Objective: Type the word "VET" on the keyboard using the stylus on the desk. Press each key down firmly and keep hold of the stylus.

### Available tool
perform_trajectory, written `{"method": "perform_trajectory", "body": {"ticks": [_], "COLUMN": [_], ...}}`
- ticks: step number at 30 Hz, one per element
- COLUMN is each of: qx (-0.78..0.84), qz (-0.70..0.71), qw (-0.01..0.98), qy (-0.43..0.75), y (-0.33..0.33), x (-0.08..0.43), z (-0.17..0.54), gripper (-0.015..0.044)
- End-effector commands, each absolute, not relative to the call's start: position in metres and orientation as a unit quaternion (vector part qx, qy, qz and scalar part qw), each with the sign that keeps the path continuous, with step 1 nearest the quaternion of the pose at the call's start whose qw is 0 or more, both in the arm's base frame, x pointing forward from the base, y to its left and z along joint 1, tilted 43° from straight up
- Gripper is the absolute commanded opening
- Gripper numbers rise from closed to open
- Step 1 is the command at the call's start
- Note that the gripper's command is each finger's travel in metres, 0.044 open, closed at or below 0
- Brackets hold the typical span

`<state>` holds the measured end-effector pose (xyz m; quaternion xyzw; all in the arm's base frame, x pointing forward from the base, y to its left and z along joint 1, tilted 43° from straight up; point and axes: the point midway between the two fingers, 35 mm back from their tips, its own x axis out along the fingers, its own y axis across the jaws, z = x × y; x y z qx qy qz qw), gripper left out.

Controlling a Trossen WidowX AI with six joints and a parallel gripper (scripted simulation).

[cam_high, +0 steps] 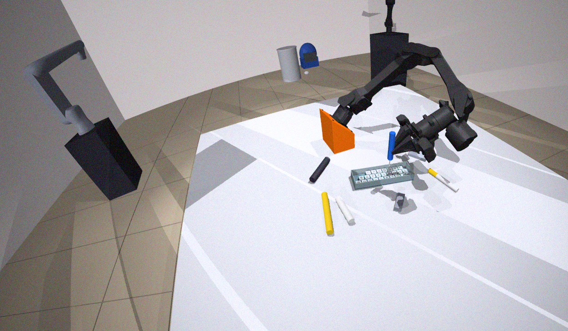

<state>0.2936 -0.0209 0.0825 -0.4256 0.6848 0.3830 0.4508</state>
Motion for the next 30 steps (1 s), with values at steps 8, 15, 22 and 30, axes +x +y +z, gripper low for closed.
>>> {"method": "perform_trajectory", "body": {"ticks": [8, 15, 22, 30], "qx": [-0.43, -0.43, -0.43, -0.43], "qz": [0.388, 0.388, 0.388, 0.388], "qw": [0.444, 0.444, 0.444, 0.444], "qy": [0.684, 0.684, 0.684, 0.683], "y": [0.001, 0.001, 0.001, 0.003], "x": [0.296, 0.296, 0.296, 0.3], "z": [0.057, 0.057, 0.057, 0.056], "gripper": [0.0, 0.0, 0.0, 0.0081]}}
